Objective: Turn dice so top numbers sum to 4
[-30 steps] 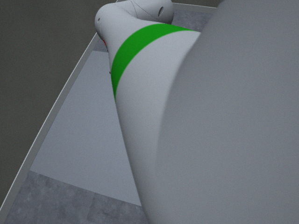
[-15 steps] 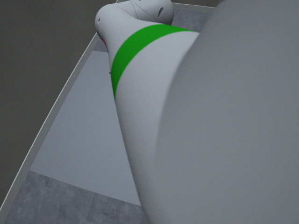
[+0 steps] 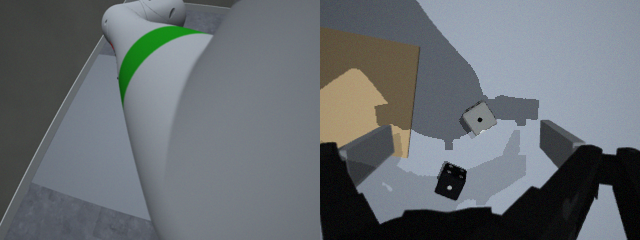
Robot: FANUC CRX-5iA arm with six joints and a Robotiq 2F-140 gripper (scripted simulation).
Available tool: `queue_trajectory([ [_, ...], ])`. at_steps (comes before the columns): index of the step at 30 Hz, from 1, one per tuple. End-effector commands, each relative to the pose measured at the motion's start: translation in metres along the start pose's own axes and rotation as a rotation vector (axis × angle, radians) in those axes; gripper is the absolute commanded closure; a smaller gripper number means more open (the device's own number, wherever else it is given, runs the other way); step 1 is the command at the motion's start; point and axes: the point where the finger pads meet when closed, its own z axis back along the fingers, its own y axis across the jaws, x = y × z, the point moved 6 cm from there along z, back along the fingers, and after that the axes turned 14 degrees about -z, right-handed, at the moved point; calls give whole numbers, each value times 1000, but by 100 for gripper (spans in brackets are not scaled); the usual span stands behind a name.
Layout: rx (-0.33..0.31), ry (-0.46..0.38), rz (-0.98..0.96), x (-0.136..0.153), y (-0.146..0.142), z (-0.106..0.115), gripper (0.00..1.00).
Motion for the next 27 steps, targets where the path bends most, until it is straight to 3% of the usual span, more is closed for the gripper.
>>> queue_trajectory([
  [1, 0, 0, 0, 0, 0, 0, 0],
  [16, 0, 0, 0, 9, -2, 0, 0],
  [27, 0, 0, 0, 75, -15, 0, 0],
])
